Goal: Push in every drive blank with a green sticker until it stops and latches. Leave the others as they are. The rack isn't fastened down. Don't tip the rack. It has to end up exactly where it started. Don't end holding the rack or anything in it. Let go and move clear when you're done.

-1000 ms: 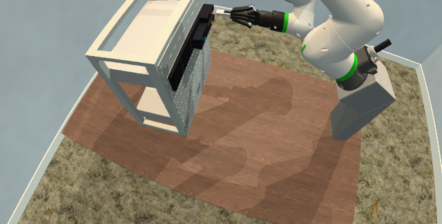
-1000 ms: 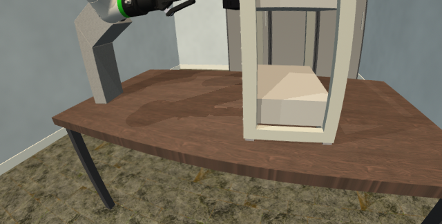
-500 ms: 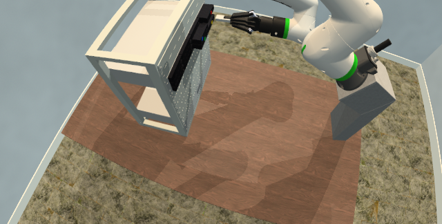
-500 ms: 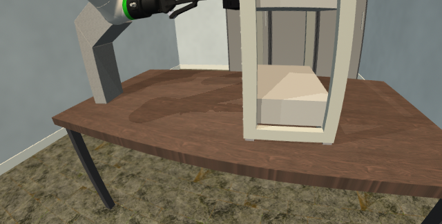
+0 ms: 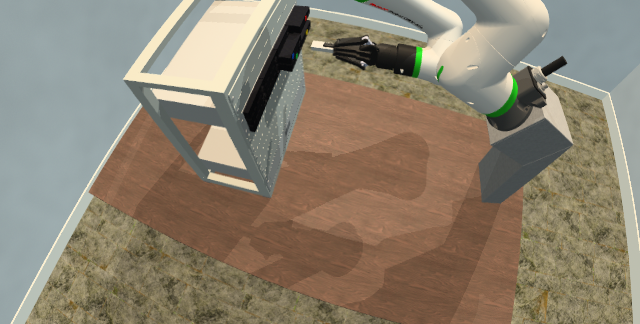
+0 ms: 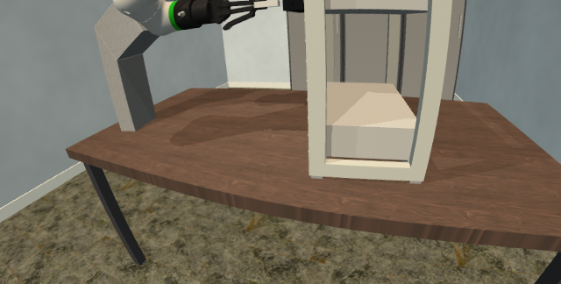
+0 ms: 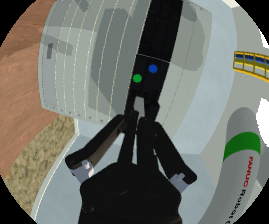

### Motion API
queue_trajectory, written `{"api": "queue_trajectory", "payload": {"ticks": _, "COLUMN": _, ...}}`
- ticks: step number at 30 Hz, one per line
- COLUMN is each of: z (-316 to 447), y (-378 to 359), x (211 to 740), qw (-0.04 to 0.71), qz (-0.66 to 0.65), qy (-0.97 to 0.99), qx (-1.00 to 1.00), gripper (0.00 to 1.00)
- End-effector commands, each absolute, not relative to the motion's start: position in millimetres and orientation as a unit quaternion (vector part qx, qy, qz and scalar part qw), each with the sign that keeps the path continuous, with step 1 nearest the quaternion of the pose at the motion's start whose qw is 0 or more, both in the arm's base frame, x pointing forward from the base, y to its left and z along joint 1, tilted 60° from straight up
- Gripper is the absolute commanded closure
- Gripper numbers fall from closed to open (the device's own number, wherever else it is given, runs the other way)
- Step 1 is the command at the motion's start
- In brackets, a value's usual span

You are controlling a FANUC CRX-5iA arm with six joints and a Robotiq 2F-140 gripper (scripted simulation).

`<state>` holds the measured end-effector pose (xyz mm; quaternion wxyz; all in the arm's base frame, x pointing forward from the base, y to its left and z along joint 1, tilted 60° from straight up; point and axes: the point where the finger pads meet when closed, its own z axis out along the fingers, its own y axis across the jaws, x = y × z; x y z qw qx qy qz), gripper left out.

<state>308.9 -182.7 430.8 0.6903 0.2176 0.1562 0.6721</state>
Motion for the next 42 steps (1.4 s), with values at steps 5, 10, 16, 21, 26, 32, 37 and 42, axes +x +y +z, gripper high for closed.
{"api": "queue_trajectory", "payload": {"ticks": 5, "z": 423.8, "y": -158.0, "x": 314.0, "qw": 0.691, "qz": 0.672, "qy": 0.155, "qx": 0.216, "gripper": 1.00}}
{"api": "queue_trajectory", "payload": {"ticks": 10, "z": 421.0, "y": -146.3, "x": 316.3, "qw": 0.691, "qz": 0.672, "qy": 0.155, "qx": 0.216, "gripper": 1.00}}
{"api": "queue_trajectory", "payload": {"ticks": 16, "z": 419.8, "y": -141.3, "x": 317.3, "qw": 0.691, "qz": 0.672, "qy": 0.155, "qx": 0.216, "gripper": 1.00}}
{"api": "queue_trajectory", "payload": {"ticks": 21, "z": 419.7, "y": -141.0, "x": 317.3, "qw": 0.691, "qz": 0.672, "qy": 0.155, "qx": 0.216, "gripper": 1.00}}
{"api": "queue_trajectory", "payload": {"ticks": 26, "z": 431.1, "y": -142.2, "x": 324.1, "qw": 0.691, "qz": 0.672, "qy": 0.155, "qx": 0.216, "gripper": 1.00}}
{"api": "queue_trajectory", "payload": {"ticks": 32, "z": 453.2, "y": -144.6, "x": 337.1, "qw": 0.691, "qz": 0.672, "qy": 0.155, "qx": 0.216, "gripper": 1.00}}
{"api": "queue_trajectory", "payload": {"ticks": 37, "z": 453.4, "y": -144.6, "x": 337.2, "qw": 0.691, "qz": 0.672, "qy": 0.155, "qx": 0.216, "gripper": 1.00}}
{"api": "queue_trajectory", "payload": {"ticks": 42, "z": 453.4, "y": -144.6, "x": 337.2, "qw": 0.691, "qz": 0.672, "qy": 0.155, "qx": 0.216, "gripper": 1.00}}
